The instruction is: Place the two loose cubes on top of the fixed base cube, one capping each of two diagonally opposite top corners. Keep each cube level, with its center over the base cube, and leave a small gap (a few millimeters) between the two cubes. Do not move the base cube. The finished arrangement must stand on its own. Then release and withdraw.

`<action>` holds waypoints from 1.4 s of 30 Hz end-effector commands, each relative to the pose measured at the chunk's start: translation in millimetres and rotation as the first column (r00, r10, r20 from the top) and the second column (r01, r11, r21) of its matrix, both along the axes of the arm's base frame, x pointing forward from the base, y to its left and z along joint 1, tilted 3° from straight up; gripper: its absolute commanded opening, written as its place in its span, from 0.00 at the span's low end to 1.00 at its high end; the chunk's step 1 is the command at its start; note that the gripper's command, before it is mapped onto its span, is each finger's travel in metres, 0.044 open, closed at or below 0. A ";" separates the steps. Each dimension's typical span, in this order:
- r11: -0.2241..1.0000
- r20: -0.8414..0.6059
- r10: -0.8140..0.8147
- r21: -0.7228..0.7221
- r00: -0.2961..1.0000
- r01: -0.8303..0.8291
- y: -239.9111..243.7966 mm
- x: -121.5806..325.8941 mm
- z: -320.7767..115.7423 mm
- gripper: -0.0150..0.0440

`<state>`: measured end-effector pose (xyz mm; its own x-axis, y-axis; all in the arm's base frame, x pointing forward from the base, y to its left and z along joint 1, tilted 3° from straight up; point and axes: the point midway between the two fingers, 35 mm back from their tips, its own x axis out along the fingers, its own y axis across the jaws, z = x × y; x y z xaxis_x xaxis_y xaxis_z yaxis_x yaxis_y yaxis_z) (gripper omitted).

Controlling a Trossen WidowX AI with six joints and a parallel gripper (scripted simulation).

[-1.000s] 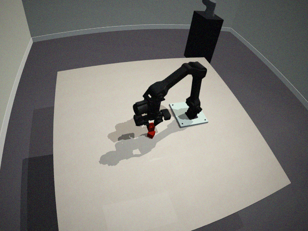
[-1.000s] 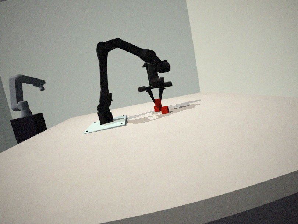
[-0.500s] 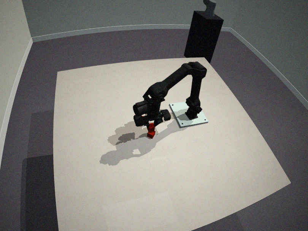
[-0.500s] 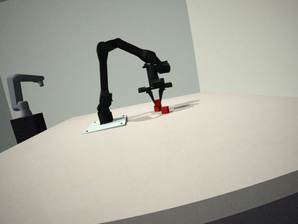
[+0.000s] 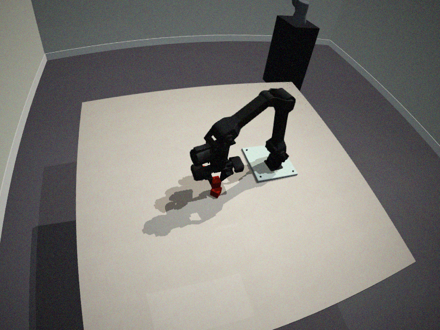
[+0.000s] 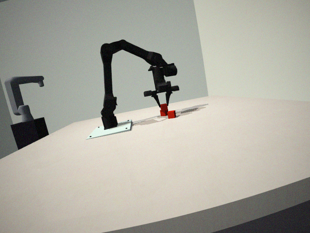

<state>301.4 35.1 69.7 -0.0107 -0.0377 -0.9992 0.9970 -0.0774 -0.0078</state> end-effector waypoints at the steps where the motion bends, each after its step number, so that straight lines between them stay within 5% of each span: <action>1: 1.000 0.001 -0.002 0.004 1.000 0.002 0.5 0.3 -0.3 0.60; 22: 1.000 -0.001 0.011 0.000 1.000 -0.011 0.6 0.2 27.7 0.65; 32: 0.890 -0.016 0.456 0.009 0.890 -0.456 -14.0 4.6 36.4 0.70; 42: 0.565 -0.026 0.825 0.024 0.564 -0.825 -30.0 8.1 45.7 0.70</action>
